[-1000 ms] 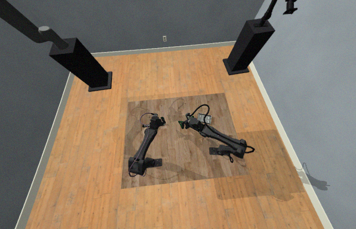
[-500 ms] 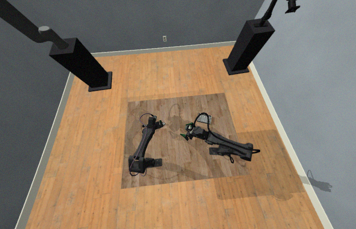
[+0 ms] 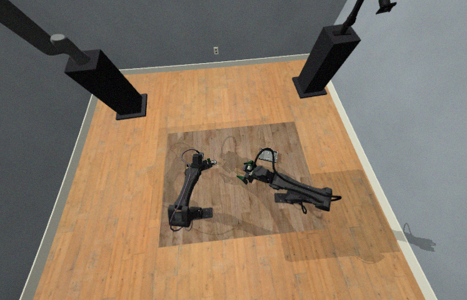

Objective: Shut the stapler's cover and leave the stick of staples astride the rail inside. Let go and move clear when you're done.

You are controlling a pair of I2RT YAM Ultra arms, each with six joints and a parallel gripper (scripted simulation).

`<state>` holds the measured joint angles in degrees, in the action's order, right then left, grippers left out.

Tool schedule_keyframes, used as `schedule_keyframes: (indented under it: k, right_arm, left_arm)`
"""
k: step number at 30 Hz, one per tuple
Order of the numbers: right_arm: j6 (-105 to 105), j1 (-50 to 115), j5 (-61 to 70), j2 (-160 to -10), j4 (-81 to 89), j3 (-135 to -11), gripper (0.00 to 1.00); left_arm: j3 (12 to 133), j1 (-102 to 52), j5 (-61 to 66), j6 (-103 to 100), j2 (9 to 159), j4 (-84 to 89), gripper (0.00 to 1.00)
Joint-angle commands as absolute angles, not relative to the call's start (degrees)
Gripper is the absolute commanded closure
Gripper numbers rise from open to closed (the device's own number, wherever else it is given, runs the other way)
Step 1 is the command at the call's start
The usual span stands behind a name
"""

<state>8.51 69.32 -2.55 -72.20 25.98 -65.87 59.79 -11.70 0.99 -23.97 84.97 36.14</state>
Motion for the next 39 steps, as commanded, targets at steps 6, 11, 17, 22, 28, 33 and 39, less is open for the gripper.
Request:
schedule_keyframes:
  k: [6,11,17,22,28,33,39]
  right_arm:
    - [7.81,69.87,-2.2,-70.94,26.38,-64.96,0.0]
    - [7.81,69.87,-2.2,-70.94,26.38,-64.96,0.0]
    - [7.81,69.87,-2.2,-70.94,26.38,-64.96,0.0]
    - [7.81,69.87,-2.2,-70.94,26.38,-64.96,0.0]
    - [7.4,69.86,-1.7,-70.95,27.11,-64.97,0.0]
    - [7.42,70.32,-1.9,-74.4,27.03,-68.63,0.0]
    - [7.46,71.43,-1.98,-80.56,26.26,-74.72,0.0]
  left_arm:
    - [61.84,-3.6,1.45,-23.56,79.68,41.41,0.0]
    - [63.43,1.21,1.69,-23.17,78.51,43.16,0.0]
    - [63.94,1.82,1.85,-23.06,78.45,42.52,0.0]
    - [63.96,1.82,1.83,-23.16,78.46,42.53,0.0]
    - [63.91,1.83,2.5,-21.49,78.46,43.14,0.23]
    - [63.65,3.71,6.78,-10.23,79.1,42.91,0.5]
    - [64.14,7.7,12.44,4.35,80.92,43.62,0.5]
